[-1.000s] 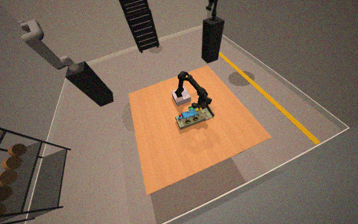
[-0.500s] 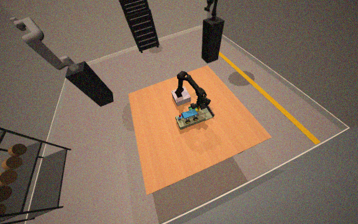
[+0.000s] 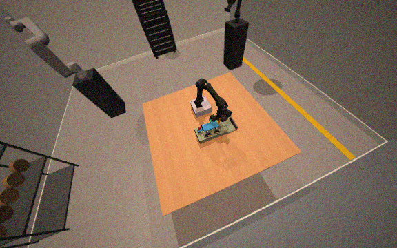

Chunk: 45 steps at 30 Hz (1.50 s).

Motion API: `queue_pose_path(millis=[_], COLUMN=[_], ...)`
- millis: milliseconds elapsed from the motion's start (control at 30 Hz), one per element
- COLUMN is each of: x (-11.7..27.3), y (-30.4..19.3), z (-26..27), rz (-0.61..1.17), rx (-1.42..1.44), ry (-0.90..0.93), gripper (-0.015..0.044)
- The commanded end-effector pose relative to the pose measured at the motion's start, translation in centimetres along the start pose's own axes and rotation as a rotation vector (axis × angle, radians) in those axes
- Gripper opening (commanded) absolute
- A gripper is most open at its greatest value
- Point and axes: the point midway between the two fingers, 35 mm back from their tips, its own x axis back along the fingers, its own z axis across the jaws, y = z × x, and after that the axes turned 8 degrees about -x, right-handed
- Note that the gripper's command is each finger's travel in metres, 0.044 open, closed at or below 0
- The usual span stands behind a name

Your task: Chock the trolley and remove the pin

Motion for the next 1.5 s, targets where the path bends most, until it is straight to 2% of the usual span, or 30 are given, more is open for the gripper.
queue_pose_path(millis=[0, 200, 433, 567, 1100, 1233, 1367, 1467], x=[0.0, 0.0, 0.0, 0.3, 6.0, 5.3, 6.6, 6.6], y=[0.0, 0.0, 0.0, 0.0, 0.0, -0.1, 1.3, 2.0], z=[0.0, 0.0, 0.0, 0.1, 0.1, 0.2, -0.4, -1.6], rz=[0.000, 0.000, 0.000, 0.000, 0.001, 0.004, -0.059, -0.062], rx=[-0.001, -0.001, -0.001, 0.000, 0.003, 0.008, 0.098, 0.205], ry=[-0.001, -0.001, -0.001, -0.002, -0.006, -0.002, -0.001, -0.018], gripper=[0.0000, 0.0000, 0.0184, 0.0190, 0.0190, 0.0295, 0.0190, 0.0190])
